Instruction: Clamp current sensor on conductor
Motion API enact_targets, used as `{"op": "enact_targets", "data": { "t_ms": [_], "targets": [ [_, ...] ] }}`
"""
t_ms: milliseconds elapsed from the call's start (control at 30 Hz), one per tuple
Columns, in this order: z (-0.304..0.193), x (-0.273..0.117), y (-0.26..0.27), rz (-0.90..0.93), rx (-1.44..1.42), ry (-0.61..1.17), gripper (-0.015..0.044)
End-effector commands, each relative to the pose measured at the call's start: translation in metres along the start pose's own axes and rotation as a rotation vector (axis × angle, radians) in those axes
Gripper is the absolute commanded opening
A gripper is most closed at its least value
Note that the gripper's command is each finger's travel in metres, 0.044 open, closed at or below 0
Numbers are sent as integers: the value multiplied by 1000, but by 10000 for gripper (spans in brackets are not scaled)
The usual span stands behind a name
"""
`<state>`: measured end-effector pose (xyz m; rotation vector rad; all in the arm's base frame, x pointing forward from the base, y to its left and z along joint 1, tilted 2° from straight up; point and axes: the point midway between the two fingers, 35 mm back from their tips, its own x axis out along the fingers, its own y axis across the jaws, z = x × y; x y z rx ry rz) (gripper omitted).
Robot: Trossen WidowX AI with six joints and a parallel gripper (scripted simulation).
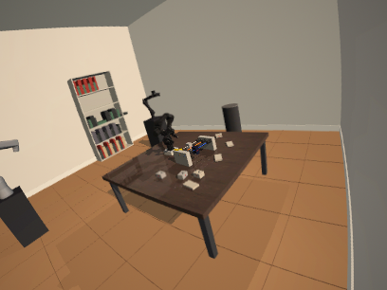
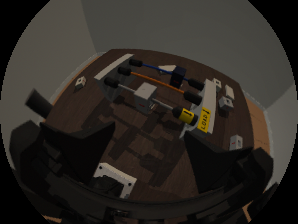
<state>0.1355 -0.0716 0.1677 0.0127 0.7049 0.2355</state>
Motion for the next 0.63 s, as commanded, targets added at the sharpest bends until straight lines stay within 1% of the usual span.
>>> {"op": "enact_targets", "data": {
  "t_ms": [0, 433, 567, 600],
  "targets": [
    [2, 0, -1, 6, -12, 4, 440],
    [2, 0, -1, 11, -17, 11, 440],
    [8, 4, -1, 111, -131, 136, 440],
    [3, 2, 0, 57, -62, 67, 440]
  ]
}}
